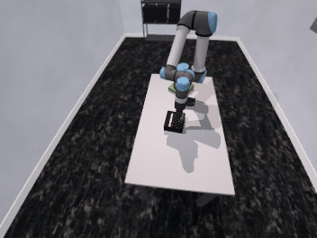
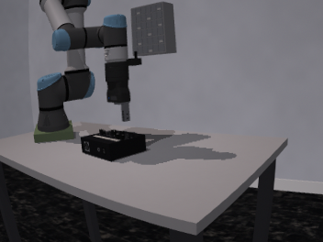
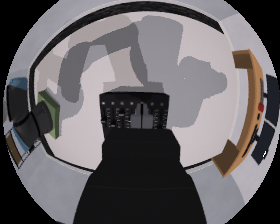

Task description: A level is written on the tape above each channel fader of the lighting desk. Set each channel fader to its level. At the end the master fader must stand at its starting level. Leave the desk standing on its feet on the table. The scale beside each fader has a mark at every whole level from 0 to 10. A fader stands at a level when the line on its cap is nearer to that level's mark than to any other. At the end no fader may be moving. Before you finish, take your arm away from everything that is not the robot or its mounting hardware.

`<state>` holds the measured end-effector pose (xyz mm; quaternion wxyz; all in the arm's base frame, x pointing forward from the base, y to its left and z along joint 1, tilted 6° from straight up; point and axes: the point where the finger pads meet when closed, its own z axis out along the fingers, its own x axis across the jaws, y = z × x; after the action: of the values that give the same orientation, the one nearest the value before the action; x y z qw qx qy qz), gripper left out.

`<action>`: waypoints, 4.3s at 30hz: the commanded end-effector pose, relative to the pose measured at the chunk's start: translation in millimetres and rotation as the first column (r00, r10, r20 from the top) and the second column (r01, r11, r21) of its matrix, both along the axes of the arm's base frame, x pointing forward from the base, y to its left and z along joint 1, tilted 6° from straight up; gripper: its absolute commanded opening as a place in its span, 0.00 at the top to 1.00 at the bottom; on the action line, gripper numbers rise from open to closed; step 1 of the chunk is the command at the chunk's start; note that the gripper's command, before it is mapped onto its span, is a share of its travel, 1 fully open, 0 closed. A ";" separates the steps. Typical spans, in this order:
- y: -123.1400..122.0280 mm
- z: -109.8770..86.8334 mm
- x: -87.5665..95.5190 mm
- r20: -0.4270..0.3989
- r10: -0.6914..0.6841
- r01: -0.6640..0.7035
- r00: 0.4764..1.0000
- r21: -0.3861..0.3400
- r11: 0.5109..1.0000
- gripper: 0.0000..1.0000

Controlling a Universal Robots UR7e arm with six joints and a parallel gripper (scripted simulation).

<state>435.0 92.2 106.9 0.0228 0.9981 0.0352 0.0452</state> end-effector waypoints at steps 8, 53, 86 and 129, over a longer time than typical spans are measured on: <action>0.0 0.5 0.3 0.001 0.000 0.000 1.000 0.000 1.000 1.00; -0.6 -15.2 1.8 0.001 0.000 0.000 1.000 0.000 1.000 1.00; -0.9 -23.4 2.6 0.001 0.000 0.000 1.000 0.000 1.000 1.00; -1.1 -27.9 3.0 0.001 0.000 0.000 1.000 0.000 1.000 1.00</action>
<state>437.5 91.2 81.1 0.0228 0.9981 0.0352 0.0453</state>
